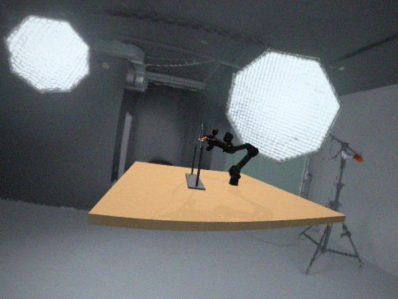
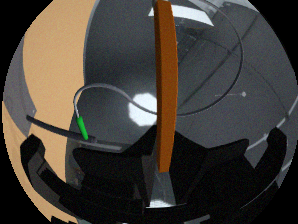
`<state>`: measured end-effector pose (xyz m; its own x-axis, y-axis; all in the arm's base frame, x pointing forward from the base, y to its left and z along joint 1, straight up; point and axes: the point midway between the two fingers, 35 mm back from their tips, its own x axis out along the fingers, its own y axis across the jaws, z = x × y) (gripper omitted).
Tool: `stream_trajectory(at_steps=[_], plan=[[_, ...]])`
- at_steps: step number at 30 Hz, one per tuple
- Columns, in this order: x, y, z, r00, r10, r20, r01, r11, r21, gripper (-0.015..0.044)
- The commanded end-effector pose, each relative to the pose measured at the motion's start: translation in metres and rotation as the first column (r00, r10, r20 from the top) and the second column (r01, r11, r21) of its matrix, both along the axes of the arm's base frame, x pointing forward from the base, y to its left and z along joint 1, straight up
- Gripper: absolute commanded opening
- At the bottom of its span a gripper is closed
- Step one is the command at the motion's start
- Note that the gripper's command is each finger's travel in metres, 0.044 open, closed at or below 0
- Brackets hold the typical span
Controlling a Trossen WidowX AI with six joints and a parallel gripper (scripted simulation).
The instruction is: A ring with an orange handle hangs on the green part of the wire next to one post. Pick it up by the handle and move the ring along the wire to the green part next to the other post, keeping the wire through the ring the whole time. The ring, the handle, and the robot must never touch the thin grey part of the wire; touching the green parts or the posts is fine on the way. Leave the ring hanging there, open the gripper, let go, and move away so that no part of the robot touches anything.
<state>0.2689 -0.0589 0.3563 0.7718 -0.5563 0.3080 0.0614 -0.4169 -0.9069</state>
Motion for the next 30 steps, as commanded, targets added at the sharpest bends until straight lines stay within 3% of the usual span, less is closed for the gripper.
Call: stream_trajectory(at_steps=[1, 17, 30], plan=[[-0.001, -0.004, -0.011, 1.0, -0.005, 0.015, 0.004, 0.997, 0.077, -0.015], [-0.001, -0.009, -0.063, 0.998, -0.014, 0.059, -0.012, 0.904, 0.427, -0.015], [0.001, 0.002, -0.108, 0.995, -0.035, 0.093, -0.039, 0.721, 0.692, -0.015]])
